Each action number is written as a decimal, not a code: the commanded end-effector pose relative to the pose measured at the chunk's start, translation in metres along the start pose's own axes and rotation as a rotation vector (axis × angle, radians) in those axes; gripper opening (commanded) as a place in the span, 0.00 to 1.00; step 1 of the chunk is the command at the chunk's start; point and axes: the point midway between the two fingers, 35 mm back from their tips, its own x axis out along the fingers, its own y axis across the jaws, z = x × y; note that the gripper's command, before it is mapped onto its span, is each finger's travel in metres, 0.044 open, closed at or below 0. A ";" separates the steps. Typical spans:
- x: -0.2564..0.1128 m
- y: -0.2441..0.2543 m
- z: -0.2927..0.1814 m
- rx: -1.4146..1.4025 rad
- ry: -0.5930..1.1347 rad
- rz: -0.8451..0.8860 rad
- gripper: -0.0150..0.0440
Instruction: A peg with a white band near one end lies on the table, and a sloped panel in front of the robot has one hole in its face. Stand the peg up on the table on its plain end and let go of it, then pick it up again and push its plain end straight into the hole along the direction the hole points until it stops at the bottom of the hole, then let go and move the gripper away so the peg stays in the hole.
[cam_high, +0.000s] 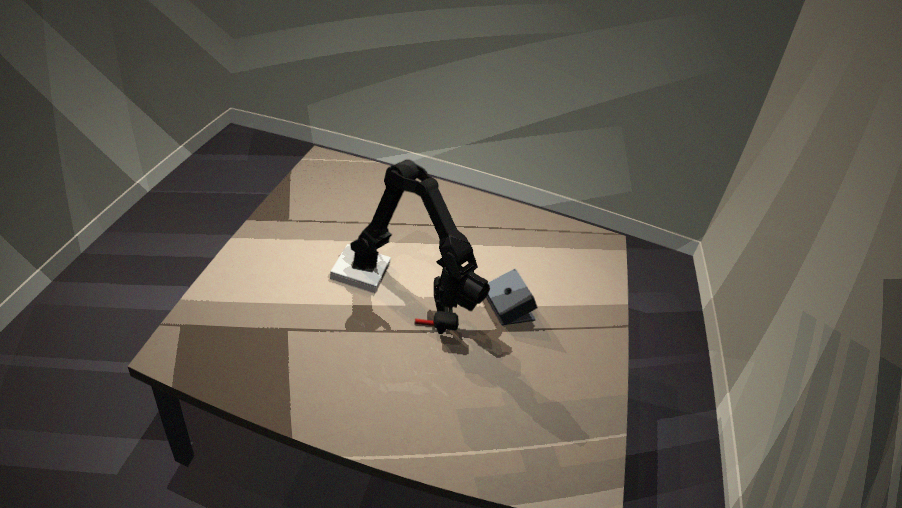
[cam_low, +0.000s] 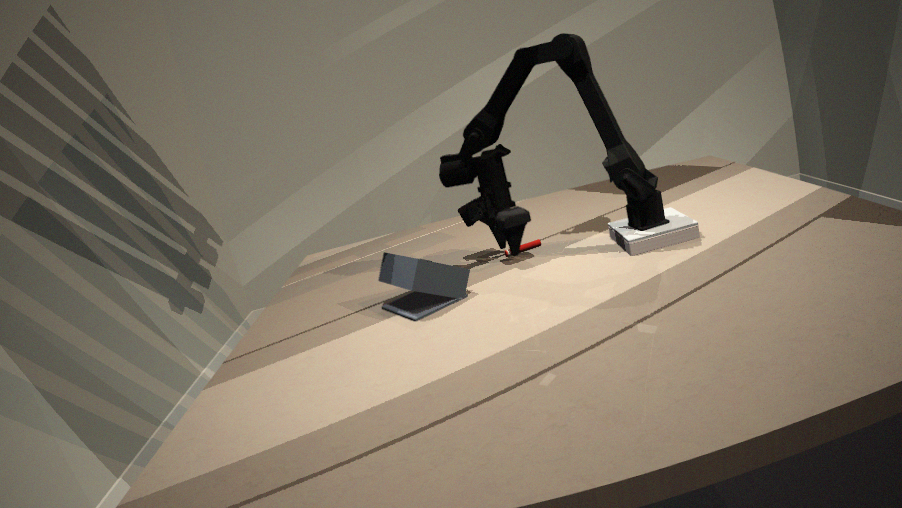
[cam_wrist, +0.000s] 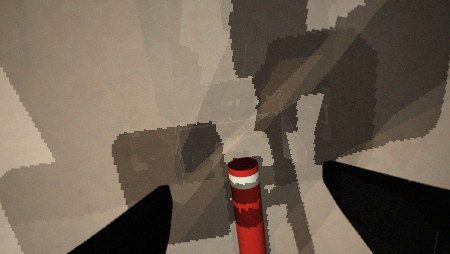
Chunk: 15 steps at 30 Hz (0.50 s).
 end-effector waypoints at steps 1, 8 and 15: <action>0.003 0.001 -0.003 0.001 0.010 0.002 0.69; 0.003 0.001 -0.003 0.001 0.010 0.002 0.44; 0.003 0.001 -0.003 0.001 0.010 0.002 0.44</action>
